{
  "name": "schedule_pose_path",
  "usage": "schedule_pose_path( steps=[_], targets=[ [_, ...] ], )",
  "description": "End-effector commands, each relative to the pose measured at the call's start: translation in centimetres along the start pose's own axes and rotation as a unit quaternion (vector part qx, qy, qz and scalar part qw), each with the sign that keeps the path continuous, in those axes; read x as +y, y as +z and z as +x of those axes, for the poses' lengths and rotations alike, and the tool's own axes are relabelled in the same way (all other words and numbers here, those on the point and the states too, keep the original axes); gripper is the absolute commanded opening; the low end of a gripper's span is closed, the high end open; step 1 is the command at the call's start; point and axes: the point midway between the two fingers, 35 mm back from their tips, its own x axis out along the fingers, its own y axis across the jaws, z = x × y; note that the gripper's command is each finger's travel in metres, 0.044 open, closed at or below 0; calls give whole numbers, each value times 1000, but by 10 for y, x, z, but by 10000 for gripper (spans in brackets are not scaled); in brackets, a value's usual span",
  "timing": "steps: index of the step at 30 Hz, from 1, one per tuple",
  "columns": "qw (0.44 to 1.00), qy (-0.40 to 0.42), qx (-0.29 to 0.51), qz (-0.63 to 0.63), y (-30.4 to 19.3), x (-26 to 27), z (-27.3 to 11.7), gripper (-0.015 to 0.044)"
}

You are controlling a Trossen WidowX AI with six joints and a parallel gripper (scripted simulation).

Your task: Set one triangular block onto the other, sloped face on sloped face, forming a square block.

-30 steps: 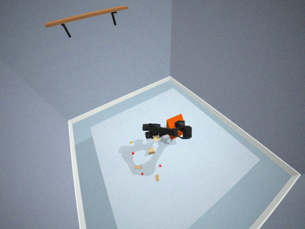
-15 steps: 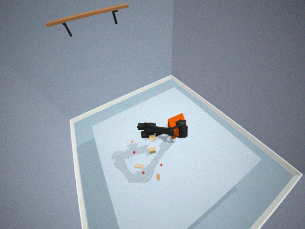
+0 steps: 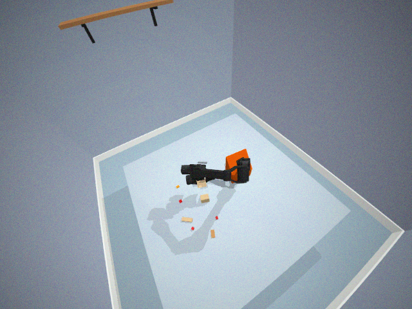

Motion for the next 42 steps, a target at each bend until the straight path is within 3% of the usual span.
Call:
schedule_pose_path(
  steps=[1,21,42],
  targets=[
    [1000,-1,2,3,-6,0,15,0],
    [1000,-2,7,2,-35,0,83,0],
    [1000,1,8,1,-37,0,82,0]
  ],
)
